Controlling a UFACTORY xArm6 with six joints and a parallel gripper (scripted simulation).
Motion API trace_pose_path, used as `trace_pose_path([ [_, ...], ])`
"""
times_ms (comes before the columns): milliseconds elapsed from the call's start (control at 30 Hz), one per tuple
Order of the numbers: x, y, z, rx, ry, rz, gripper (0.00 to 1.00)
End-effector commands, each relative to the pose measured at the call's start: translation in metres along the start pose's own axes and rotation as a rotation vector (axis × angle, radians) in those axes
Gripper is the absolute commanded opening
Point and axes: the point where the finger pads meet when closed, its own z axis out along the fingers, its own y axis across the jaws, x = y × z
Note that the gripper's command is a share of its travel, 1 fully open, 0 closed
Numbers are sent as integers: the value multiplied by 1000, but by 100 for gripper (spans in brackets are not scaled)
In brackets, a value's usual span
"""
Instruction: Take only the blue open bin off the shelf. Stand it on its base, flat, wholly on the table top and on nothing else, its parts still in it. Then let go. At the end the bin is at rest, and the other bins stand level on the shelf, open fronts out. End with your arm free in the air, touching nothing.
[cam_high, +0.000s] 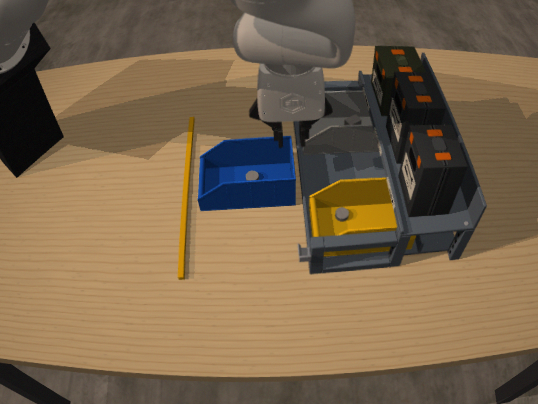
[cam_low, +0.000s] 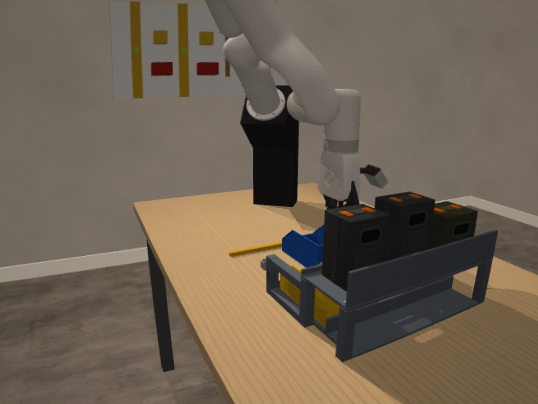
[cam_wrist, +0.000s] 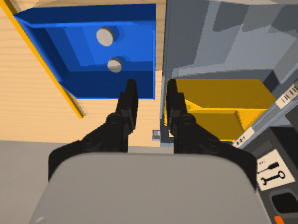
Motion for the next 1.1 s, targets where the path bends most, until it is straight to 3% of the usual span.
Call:
trace_pose_path([
  [0,0,2,-18,-5,1,2,33],
  [433,0,2,-23,-5,1,2,33],
  [600,0,3,-13,-5,1,2,33],
  [1067,0,3,-11,-5,1,2,33],
])
